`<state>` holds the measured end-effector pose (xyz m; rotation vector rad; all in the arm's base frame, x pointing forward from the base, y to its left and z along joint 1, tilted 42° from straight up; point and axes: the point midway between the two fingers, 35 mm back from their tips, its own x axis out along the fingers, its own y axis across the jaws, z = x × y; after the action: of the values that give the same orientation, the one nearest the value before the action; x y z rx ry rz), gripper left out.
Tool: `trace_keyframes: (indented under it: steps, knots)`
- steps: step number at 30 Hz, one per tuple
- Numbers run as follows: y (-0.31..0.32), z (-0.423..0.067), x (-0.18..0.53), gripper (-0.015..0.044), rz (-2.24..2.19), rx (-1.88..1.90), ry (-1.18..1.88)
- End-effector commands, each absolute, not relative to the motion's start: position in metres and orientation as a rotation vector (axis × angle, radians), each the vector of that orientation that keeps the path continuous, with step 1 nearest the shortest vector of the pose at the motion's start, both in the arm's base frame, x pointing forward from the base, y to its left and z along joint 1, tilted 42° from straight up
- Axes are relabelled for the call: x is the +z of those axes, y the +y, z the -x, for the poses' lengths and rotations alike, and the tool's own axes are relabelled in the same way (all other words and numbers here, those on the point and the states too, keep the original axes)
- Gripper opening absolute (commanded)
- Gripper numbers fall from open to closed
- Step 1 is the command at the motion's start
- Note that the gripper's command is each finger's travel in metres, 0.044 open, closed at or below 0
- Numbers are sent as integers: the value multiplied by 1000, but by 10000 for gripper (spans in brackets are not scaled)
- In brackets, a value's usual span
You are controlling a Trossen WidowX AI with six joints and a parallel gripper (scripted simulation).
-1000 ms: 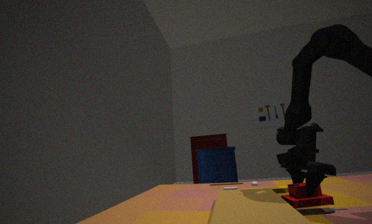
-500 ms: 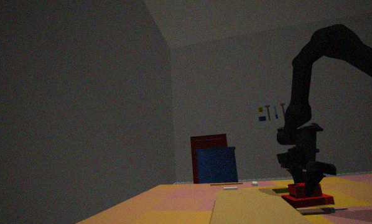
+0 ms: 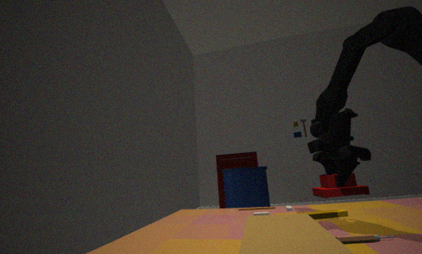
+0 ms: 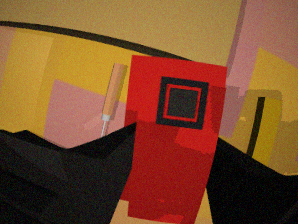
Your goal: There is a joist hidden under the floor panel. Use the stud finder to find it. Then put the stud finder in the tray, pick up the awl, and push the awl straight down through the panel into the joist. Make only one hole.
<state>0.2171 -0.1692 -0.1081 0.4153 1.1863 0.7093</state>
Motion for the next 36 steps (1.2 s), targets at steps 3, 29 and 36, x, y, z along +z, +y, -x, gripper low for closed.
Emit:
trace_keyframes:
  steps: [3, 29, 36]
  knots:
    - [-175, -221, -101, 0, -418, 710, 1196]
    - [-163, -371, -83, 0, -527, 569, 1259]
    - [-157, -386, -80, 0, -541, 561, 1261]
